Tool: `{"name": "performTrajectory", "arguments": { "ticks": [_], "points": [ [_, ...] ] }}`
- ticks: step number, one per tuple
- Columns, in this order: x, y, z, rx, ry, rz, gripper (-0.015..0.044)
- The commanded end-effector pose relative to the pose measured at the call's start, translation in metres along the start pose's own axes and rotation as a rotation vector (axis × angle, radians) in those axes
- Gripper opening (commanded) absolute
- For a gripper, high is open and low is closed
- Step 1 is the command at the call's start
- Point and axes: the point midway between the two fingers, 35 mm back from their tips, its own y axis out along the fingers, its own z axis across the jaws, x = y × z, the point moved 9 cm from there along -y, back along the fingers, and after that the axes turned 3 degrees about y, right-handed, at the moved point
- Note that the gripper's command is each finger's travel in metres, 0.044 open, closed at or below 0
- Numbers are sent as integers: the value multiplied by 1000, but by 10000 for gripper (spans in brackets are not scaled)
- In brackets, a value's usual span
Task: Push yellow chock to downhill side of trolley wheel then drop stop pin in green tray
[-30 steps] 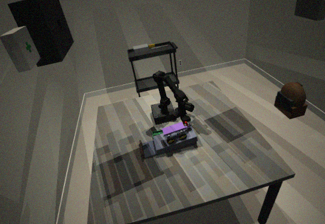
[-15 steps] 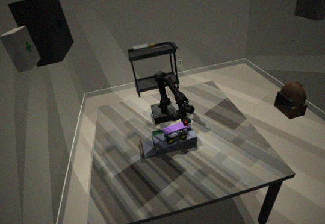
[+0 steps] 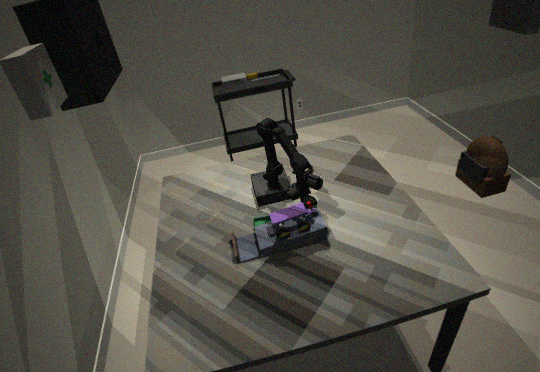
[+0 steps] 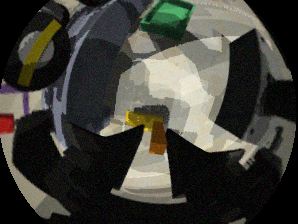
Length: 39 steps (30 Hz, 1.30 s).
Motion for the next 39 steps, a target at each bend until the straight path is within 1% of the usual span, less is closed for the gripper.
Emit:
{"name": "performTrajectory", "arguments": {
  "ticks": [1, 12, 13, 14, 39],
  "points": [
    [0, 0, 0, 0, 0, 0, 105],
    [0, 0, 0, 0, 0, 0, 31],
    [0, -1, 0, 0, 0, 0, 5],
    [0, -3, 0, -1, -1, 0, 0],
    [7, -86, -7, -11, -4, -1, 0]
  ]
}}
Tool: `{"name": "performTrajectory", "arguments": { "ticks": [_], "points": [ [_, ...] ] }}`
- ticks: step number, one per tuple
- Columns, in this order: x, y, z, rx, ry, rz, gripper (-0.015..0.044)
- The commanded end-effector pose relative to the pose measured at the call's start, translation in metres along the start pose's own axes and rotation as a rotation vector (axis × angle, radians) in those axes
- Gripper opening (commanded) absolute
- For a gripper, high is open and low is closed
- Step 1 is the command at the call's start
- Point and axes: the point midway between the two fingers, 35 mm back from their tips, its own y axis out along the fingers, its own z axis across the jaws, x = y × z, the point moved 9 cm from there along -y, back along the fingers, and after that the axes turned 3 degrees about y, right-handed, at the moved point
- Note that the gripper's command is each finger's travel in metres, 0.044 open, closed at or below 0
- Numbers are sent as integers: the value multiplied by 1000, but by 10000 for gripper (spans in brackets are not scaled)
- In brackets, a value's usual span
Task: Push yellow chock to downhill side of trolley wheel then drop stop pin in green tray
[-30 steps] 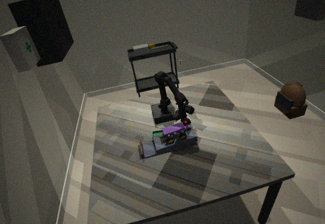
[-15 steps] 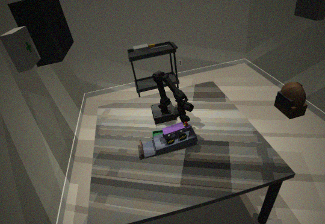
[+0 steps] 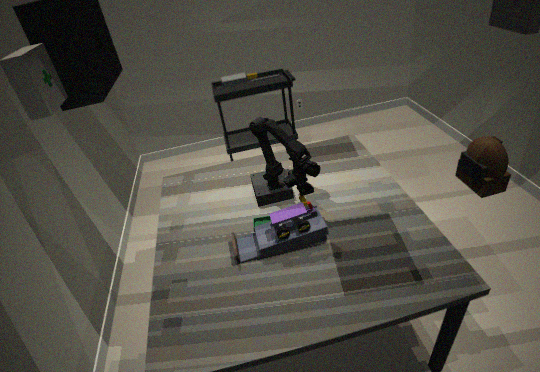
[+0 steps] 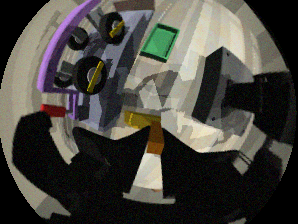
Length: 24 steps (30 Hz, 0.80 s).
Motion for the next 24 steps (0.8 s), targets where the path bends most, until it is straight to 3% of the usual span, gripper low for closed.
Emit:
{"name": "performTrajectory", "arguments": {
  "ticks": [1, 24],
  "points": [
    [0, -14, 0, 13, -5, 14, 0],
    [-6, -74, 6, 14, -5, 14, 0]
  ]
}}
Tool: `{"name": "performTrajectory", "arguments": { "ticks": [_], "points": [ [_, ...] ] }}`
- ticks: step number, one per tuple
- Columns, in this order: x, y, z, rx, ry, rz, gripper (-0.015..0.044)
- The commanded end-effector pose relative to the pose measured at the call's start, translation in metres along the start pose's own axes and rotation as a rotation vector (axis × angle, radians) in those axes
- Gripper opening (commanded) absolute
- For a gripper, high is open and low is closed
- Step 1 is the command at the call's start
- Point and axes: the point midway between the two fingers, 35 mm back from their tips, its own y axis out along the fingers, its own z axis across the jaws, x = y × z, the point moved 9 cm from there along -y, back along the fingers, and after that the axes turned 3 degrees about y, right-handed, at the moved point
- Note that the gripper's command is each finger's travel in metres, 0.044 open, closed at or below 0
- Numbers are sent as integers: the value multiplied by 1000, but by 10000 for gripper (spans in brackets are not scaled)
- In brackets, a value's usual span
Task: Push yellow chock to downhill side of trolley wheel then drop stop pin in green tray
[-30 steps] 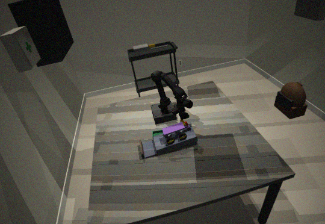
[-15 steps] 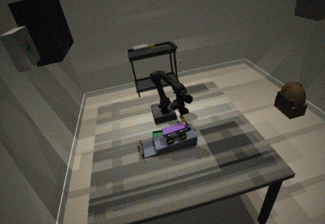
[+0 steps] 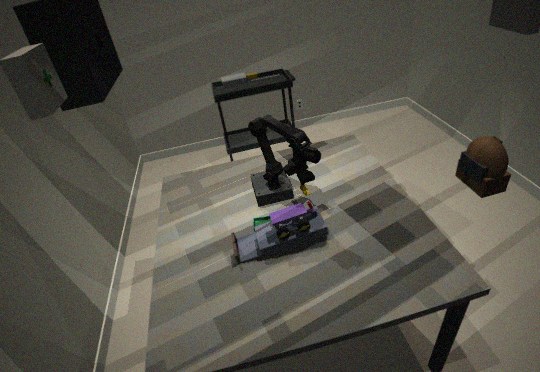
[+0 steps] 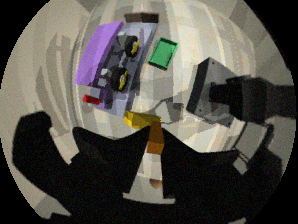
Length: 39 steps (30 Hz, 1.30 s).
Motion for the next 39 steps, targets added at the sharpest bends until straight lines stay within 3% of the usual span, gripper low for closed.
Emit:
{"name": "performTrajectory", "arguments": {
  "ticks": [1, 39],
  "points": [
    [-1, -2, 1, -5, 5, 1, 0],
    [-1, -2, 1, -2, -1184, 4, 0]
  ]
}}
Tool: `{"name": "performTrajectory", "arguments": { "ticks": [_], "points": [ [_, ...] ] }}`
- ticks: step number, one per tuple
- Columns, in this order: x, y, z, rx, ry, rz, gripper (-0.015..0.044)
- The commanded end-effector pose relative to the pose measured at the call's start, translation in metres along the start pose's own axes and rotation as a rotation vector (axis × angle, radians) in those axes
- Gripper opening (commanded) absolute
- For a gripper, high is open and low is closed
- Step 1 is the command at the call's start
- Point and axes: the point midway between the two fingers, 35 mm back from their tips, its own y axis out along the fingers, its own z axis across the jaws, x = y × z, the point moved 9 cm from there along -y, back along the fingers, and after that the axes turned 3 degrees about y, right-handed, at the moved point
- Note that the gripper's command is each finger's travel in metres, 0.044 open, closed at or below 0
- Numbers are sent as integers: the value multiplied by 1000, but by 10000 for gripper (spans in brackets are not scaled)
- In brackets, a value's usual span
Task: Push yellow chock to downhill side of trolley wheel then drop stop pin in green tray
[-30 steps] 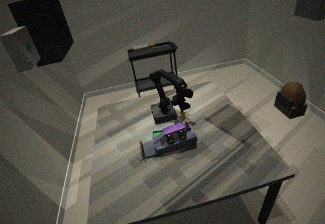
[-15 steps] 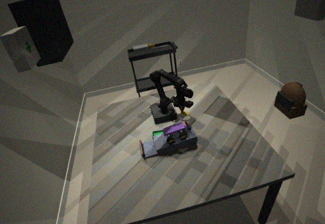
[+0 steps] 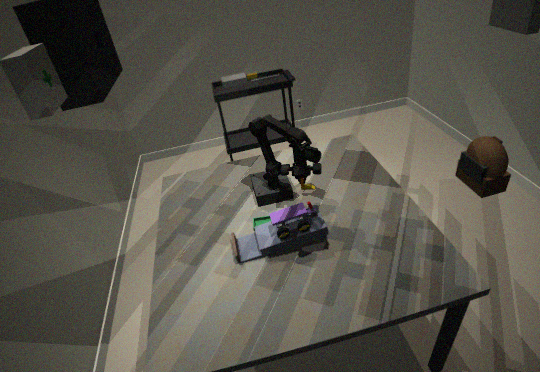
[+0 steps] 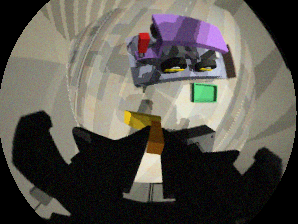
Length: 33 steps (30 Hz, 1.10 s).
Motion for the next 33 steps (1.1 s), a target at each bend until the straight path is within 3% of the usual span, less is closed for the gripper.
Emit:
{"name": "performTrajectory", "arguments": {
  "ticks": [1, 7, 33],
  "points": [
    [0, 0, 1, 1, -117, 4, 0],
    [0, 0, 1, 1, -295, 4, 0],
    [39, 3, -41, -4, -346, 1, 0]
  ]
}}
